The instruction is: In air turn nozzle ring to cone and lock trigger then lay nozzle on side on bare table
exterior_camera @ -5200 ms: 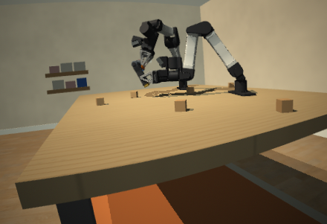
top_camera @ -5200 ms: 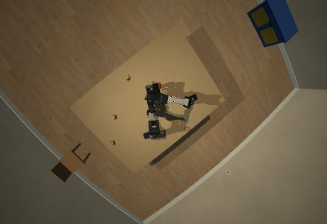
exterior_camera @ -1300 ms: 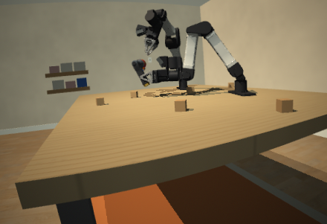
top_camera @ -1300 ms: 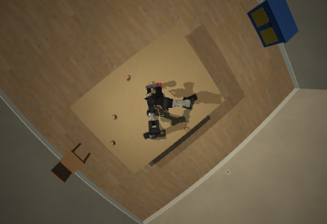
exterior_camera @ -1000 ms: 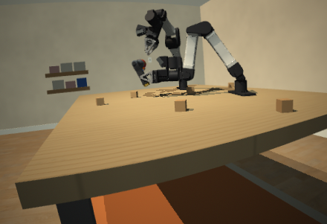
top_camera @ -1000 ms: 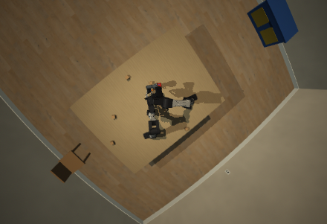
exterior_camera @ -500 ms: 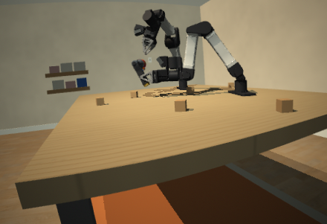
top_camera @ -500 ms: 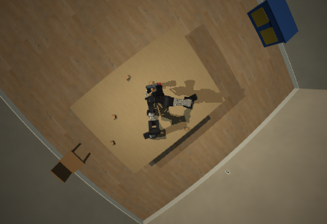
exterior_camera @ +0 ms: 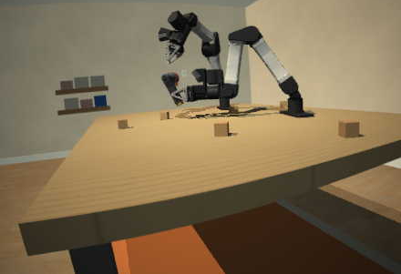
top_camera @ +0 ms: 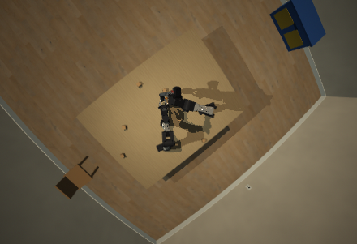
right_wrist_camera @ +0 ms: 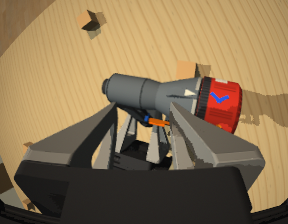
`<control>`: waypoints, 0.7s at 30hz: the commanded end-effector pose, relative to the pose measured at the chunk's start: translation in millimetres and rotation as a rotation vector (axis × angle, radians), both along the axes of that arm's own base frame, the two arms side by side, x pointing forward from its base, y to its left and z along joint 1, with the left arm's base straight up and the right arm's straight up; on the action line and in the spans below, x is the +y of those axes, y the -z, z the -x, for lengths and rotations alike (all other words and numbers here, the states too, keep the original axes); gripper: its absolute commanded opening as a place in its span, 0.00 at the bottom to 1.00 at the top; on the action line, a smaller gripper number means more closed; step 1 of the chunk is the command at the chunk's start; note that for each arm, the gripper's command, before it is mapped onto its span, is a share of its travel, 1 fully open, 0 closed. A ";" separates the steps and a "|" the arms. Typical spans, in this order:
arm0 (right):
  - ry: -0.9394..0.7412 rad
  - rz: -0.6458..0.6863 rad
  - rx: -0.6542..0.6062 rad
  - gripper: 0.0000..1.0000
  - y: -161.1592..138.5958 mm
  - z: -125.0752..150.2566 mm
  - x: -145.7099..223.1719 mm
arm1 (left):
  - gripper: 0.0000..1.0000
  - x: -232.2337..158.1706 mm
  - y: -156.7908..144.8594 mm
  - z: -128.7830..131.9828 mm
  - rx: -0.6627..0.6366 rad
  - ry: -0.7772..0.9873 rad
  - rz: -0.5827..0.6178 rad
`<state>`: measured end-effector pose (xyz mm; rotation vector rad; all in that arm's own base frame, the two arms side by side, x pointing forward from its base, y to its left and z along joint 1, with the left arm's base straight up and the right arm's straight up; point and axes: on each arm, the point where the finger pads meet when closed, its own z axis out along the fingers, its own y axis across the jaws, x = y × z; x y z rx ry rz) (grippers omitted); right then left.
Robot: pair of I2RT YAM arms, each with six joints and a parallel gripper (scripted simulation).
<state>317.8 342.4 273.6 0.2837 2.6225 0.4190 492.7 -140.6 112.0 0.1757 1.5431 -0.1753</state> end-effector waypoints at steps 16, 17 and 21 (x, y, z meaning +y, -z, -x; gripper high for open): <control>-0.059 -0.111 -0.306 0.37 -57.0 -69.3 -72.3 | 0.36 -5.3 -20.3 -13.2 0.018 0.026 -0.007; -0.059 -0.111 -0.326 0.37 -59.8 -72.5 -78.5 | 0.36 -7.6 -8.0 -14.7 0.064 0.036 -0.036; -0.055 -0.103 -0.412 0.37 -71.9 -84.3 -105.5 | 0.36 -13.3 5.9 -19.0 0.179 0.069 -0.080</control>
